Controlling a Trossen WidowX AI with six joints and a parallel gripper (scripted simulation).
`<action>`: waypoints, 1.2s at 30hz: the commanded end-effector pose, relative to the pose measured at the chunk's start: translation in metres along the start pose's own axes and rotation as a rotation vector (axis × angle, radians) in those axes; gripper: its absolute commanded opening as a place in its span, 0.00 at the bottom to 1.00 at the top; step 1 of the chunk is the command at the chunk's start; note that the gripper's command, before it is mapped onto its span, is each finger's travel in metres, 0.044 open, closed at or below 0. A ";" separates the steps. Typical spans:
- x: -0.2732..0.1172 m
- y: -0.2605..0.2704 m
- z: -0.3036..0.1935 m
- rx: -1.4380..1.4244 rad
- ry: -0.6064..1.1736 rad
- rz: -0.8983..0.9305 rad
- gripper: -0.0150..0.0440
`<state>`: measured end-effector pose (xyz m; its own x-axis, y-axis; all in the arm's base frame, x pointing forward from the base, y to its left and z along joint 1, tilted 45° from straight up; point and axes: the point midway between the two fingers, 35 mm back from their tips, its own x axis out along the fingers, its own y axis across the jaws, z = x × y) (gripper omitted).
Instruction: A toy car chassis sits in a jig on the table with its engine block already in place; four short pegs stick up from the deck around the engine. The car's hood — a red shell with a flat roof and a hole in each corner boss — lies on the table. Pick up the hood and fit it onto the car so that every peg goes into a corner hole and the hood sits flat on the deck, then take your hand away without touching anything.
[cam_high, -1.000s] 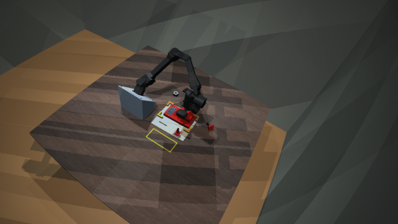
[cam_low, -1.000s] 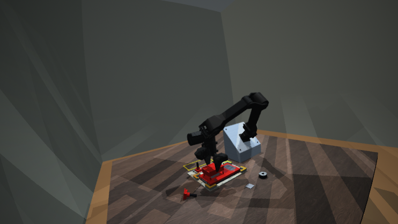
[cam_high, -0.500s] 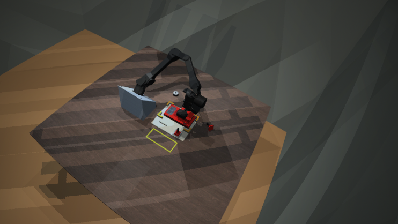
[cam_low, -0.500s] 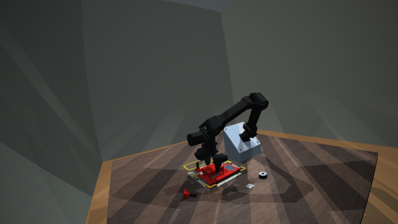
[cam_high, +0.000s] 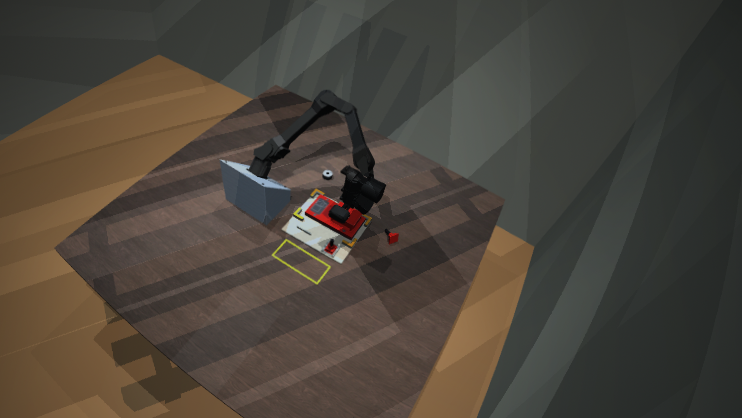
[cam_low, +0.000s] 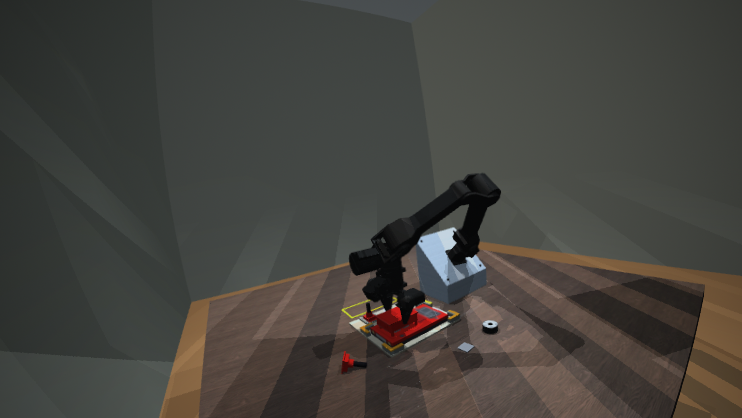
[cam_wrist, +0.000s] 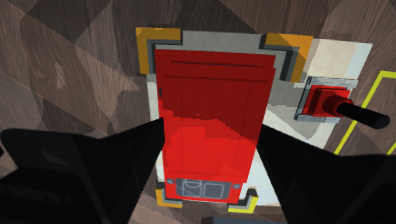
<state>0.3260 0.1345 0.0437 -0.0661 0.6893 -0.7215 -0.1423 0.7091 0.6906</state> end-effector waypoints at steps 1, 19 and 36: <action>0.002 0.000 -0.001 0.006 0.001 0.003 0.25; -0.001 0.000 -0.001 0.005 0.001 0.002 0.25; -0.005 0.000 -0.001 0.005 0.000 0.002 0.25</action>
<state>0.3246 0.1307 0.0458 -0.0702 0.6908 -0.7196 -0.1312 0.7088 0.6932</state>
